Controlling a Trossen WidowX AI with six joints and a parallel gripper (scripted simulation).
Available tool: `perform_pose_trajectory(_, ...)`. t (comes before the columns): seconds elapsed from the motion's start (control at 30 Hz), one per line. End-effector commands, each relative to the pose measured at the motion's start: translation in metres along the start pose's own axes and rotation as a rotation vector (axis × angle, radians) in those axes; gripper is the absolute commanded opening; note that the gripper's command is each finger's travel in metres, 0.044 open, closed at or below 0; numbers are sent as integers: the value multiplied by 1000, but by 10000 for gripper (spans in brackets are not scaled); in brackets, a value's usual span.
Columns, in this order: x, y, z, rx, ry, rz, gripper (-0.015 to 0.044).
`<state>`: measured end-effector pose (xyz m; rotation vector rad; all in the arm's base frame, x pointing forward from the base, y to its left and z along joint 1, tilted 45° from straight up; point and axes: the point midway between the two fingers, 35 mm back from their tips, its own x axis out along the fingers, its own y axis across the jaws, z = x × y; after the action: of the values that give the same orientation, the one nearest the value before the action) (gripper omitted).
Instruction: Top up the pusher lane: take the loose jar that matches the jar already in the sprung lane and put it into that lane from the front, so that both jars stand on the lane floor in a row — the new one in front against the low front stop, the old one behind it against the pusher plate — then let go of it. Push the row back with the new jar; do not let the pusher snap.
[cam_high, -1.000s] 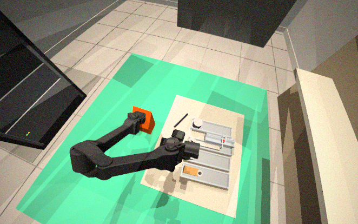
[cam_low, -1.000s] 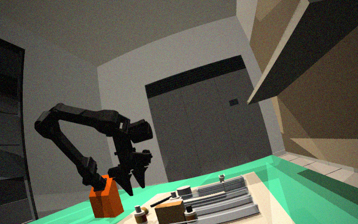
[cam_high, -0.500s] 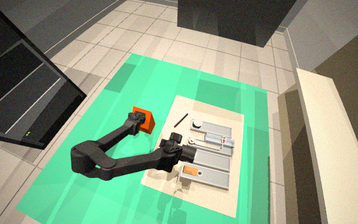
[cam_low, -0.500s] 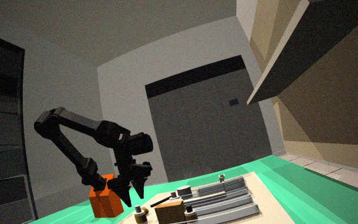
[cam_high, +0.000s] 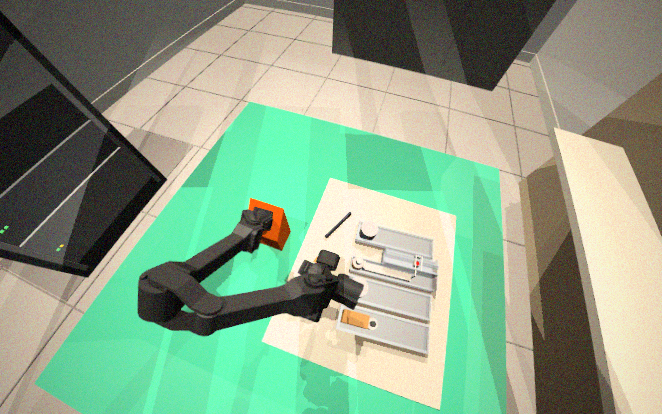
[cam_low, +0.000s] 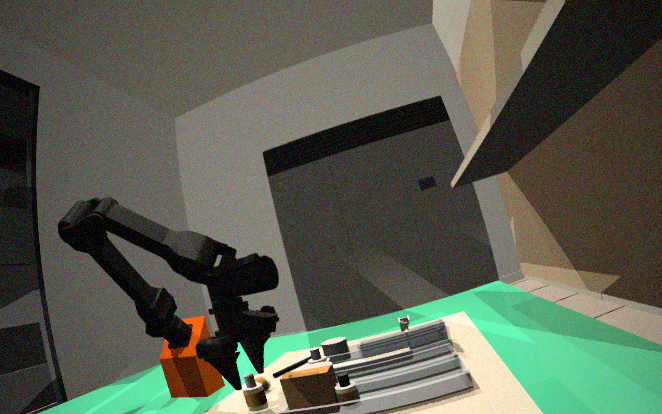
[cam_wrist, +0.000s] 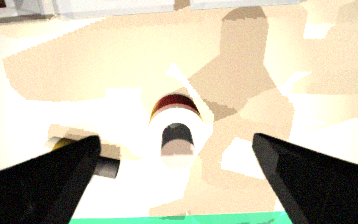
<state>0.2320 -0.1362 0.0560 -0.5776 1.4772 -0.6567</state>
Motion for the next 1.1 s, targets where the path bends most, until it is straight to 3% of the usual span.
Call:
perform_pose_trajectory(0.0,9,1,-1,-4,6,2,440)
perform_pose_trajectory(0.43,27,0,-2,-2,6,-2,440)
perform_pose_trajectory(0.8,27,0,-2,-2,6,-2,151)
perform_pose_trajectory(1.0,27,0,-2,-2,6,-2,111)
perform_pose_trajectory(1.07,26,0,-2,-2,6,-1,59)
